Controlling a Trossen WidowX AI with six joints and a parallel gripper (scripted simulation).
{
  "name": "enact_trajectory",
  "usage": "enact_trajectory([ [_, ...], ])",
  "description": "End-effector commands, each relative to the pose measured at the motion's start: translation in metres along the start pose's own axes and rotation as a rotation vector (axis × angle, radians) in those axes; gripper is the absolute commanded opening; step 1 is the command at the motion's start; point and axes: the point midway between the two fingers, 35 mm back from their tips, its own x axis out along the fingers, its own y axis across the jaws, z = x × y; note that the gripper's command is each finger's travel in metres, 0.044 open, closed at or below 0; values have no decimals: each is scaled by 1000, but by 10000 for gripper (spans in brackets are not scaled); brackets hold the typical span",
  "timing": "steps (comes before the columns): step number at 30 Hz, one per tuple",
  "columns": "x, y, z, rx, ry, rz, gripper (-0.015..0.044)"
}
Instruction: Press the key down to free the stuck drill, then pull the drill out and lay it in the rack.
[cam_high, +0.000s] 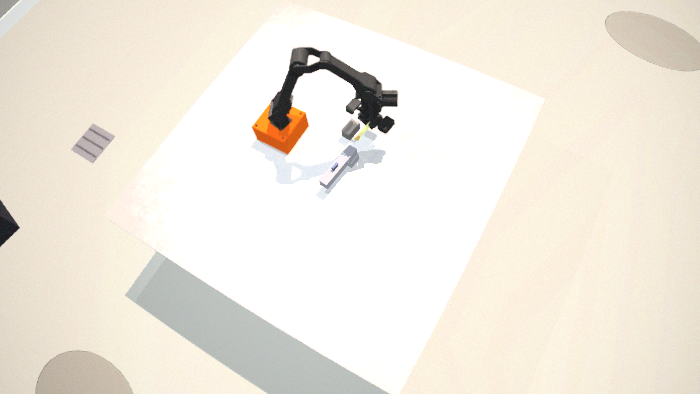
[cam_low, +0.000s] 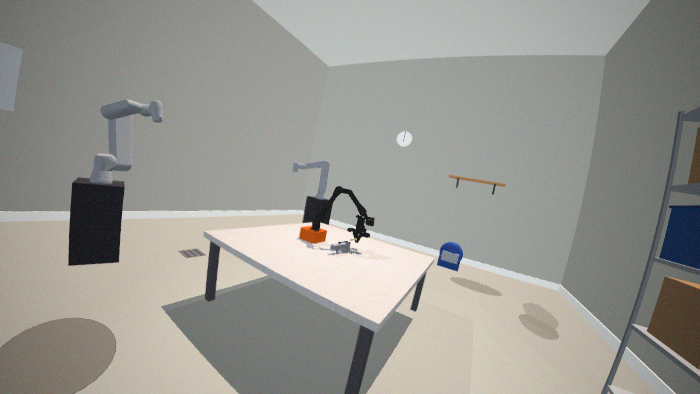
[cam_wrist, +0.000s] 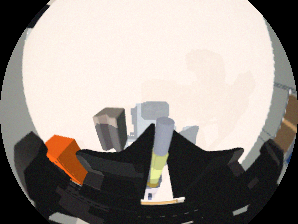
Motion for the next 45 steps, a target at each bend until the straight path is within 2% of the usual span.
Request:
enact_trajectory([
  [1, -3, 0, 1, -3, -3, 0, 0],
  [14, -9, 1, 1, -3, -3, 0, 0],
  [45, -9, 55, 15, -3, -4, 5, 0],
])
